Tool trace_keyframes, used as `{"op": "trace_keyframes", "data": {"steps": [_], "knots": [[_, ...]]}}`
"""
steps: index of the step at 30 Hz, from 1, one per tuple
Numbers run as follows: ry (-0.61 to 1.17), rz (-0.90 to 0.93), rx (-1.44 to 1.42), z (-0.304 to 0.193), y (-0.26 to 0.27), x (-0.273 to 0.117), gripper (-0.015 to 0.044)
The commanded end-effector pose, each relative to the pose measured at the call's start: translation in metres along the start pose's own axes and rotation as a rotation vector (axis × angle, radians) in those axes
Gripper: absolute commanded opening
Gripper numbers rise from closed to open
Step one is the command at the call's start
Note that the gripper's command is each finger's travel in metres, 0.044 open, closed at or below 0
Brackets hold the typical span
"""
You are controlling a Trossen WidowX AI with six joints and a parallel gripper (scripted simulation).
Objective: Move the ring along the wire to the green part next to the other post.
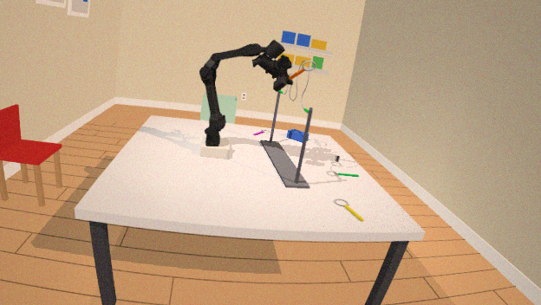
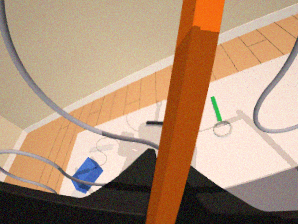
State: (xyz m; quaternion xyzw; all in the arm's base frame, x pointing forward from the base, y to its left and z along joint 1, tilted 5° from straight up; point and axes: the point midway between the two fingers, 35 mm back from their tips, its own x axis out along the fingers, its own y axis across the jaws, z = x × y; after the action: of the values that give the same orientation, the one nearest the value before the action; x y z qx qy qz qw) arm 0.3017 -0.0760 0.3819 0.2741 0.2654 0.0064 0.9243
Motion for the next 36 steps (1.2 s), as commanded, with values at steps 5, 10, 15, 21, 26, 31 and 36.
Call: {"op": "trace_keyframes", "data": {"steps": [5, 10, 15, 21, 26, 31, 36], "knots": [[-0.016, -0.051, -0.095, 0.000, -0.001, -0.001, -0.0150], [-0.023, -0.078, -0.142, 0.000, -0.003, -0.001, -0.0150], [-0.030, -0.108, -0.192, 0.000, -0.004, -0.001, -0.0150], [-0.038, -0.143, -0.252, 0.001, -0.006, -0.001, -0.0150], [-0.046, -0.173, -0.304, 0.001, -0.008, -0.001, -0.0150], [-0.054, -0.204, -0.357, 0.002, -0.010, -0.001, -0.0150], [-0.061, -0.235, -0.410, 0.002, -0.012, -0.001, -0.0150]]}}
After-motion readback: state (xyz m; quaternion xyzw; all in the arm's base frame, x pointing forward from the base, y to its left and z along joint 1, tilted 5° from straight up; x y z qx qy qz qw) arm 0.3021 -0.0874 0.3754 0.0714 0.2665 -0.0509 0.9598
